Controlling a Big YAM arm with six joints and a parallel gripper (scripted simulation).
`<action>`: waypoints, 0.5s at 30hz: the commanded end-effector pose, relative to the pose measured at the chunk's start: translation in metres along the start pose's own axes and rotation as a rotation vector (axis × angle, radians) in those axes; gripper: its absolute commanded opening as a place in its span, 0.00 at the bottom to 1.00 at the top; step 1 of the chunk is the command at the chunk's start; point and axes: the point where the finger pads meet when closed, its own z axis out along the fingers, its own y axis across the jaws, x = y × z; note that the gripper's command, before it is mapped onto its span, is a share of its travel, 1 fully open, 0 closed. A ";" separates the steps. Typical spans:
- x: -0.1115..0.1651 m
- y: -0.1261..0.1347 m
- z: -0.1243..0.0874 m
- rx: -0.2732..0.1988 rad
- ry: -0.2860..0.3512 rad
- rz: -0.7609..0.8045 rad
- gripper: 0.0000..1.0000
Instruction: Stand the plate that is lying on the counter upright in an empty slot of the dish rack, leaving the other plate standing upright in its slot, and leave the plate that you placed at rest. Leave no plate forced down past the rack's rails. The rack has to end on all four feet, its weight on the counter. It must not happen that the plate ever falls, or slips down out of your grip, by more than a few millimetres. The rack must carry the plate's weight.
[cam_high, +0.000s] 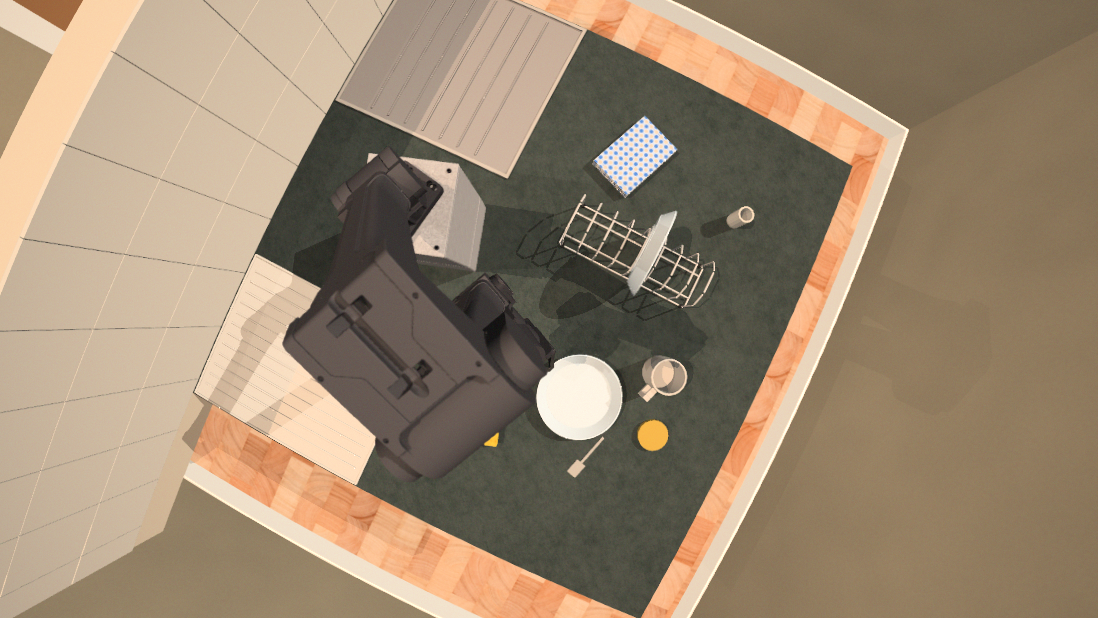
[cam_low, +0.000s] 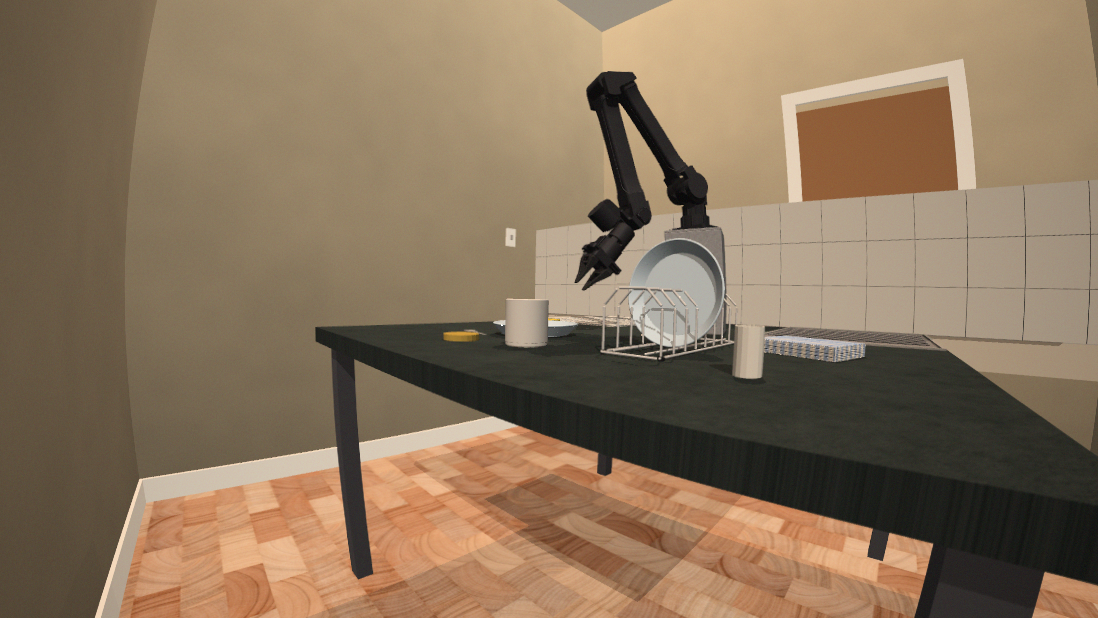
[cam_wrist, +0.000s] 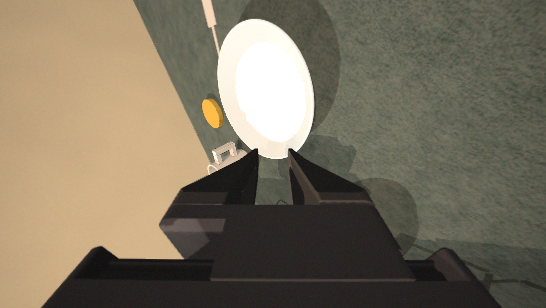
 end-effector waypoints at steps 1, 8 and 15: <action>0.000 -0.003 0.002 -0.006 -0.004 0.011 0.26; -0.001 -0.006 0.009 -0.011 -0.005 0.012 0.26; -0.002 -0.015 0.020 -0.010 -0.008 0.012 0.26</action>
